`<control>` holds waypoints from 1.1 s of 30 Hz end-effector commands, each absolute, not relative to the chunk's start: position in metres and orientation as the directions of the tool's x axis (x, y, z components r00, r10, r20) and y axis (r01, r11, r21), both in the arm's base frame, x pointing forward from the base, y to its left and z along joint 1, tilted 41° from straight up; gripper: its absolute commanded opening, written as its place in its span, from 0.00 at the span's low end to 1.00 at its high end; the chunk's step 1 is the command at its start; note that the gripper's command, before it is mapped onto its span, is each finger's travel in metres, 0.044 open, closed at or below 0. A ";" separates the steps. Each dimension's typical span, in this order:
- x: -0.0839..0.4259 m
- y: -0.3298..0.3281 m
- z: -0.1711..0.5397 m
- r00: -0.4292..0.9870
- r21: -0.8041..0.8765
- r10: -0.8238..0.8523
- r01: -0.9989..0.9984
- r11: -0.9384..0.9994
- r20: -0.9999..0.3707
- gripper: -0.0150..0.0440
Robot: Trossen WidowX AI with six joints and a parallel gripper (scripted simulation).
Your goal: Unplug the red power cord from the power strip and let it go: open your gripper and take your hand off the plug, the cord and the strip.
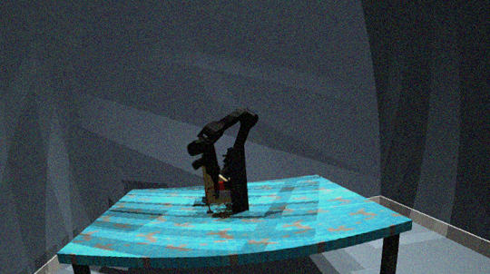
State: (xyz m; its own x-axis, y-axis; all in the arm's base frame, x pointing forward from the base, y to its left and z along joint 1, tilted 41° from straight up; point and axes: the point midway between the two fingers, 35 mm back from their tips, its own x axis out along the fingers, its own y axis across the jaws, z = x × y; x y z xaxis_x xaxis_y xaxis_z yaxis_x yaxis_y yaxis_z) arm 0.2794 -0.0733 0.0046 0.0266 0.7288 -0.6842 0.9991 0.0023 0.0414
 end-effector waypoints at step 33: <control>0.281 -0.110 -0.006 0.052 0.058 0.644 0.998 -0.012 -0.763 0.53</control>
State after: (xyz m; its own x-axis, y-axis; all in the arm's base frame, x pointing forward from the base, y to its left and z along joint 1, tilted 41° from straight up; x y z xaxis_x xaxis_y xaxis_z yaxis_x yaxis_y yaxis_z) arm 0.2826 -0.1103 -0.0076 0.0531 0.6459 -0.7616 0.9978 -0.0048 0.0656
